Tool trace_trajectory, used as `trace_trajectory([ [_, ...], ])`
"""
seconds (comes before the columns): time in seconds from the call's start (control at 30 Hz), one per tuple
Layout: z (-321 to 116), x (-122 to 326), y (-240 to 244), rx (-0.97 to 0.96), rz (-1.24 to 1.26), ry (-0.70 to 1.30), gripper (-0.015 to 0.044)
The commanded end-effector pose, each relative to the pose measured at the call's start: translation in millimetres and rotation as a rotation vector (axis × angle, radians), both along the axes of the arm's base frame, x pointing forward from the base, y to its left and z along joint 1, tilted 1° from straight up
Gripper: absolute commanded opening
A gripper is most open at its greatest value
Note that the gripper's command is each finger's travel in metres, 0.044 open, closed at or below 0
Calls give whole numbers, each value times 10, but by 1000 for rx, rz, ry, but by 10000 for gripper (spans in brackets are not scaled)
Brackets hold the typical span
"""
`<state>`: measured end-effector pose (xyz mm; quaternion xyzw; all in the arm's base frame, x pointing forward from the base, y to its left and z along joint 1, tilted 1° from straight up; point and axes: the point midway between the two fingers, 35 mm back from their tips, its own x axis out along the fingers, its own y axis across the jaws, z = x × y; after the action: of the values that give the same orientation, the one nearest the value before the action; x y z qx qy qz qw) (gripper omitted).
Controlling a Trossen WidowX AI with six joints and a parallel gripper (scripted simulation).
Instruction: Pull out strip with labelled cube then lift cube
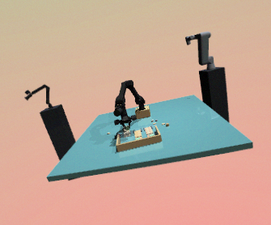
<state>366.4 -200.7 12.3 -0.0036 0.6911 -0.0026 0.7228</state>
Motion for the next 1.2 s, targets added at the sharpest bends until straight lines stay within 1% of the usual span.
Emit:
trace_trajectory([
  [0.0,57,-130,67,2,-4,5,0],
  [0.2,85,-219,116,2,-5,6,0],
  [1.03,36,-973,529,6,-5,13,0],
  [1.17,79,-992,539,6,-5,13,0],
])
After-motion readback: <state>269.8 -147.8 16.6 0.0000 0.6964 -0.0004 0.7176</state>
